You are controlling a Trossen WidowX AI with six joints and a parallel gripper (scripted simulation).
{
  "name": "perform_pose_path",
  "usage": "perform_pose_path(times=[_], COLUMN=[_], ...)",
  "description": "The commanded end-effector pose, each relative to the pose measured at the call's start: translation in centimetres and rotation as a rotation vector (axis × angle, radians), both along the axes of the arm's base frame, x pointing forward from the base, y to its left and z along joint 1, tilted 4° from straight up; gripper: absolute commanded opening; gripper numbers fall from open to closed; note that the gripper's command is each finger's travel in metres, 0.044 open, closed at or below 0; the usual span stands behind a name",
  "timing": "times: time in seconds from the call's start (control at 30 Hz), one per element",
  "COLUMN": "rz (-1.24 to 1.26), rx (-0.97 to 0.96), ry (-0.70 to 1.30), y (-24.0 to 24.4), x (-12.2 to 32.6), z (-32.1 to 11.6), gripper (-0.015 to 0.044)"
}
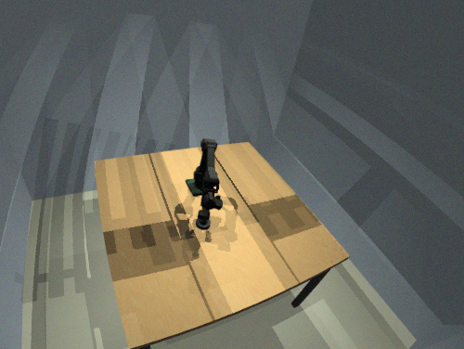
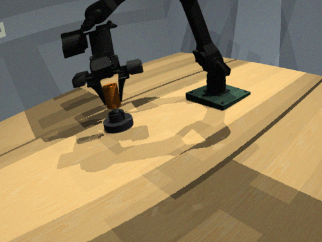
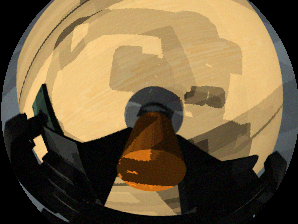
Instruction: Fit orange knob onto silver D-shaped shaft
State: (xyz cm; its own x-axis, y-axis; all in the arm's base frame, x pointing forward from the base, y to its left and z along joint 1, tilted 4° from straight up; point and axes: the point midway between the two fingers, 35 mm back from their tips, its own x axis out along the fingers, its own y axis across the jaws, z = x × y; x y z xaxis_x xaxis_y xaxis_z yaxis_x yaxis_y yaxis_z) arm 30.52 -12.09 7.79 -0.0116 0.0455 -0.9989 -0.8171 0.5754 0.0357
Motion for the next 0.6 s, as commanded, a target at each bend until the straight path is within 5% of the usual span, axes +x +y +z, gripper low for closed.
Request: perform_pose_path(times=[0.0,0.57], rz=[0.004,0.213], rx=[-0.003,0.0], ry=[0.0,-0.009], y=[-0.02,-0.09], x=[-0.02,0.06], z=[0.07,0.2], gripper=[0.0,0.0])
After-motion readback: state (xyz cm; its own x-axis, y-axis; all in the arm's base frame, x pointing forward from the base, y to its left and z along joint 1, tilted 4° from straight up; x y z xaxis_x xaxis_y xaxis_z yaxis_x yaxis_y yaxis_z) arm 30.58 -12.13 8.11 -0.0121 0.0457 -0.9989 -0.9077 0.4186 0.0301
